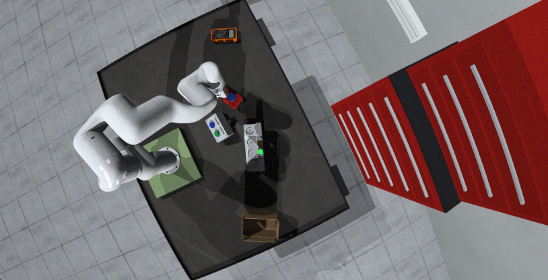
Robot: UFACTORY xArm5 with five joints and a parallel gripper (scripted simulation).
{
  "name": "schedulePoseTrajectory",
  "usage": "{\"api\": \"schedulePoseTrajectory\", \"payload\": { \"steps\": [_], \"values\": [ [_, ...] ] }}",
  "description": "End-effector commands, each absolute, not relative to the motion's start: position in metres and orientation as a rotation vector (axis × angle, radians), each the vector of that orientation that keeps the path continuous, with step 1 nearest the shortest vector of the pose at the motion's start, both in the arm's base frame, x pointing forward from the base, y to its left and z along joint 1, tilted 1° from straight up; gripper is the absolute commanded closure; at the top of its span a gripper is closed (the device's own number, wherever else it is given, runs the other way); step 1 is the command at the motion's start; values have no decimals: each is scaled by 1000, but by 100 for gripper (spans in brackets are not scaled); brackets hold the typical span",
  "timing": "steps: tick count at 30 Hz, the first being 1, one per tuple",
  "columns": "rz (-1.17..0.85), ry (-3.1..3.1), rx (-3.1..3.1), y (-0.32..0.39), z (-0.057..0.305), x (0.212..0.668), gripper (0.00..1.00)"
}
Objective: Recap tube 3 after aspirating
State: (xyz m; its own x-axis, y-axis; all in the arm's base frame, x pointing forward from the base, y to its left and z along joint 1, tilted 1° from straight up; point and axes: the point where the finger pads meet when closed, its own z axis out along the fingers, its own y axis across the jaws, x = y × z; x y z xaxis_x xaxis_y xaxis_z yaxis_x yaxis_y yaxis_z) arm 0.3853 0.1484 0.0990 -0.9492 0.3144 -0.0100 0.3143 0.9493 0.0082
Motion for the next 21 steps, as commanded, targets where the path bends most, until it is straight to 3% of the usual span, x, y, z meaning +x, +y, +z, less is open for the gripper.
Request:
{"api": "schedulePoseTrajectory", "payload": {
  "steps": [1,21],
  "values": [
    [3,3084,497,149,100,386,100],
    [13,2649,1660,149,99,386,100]
  ]
}}
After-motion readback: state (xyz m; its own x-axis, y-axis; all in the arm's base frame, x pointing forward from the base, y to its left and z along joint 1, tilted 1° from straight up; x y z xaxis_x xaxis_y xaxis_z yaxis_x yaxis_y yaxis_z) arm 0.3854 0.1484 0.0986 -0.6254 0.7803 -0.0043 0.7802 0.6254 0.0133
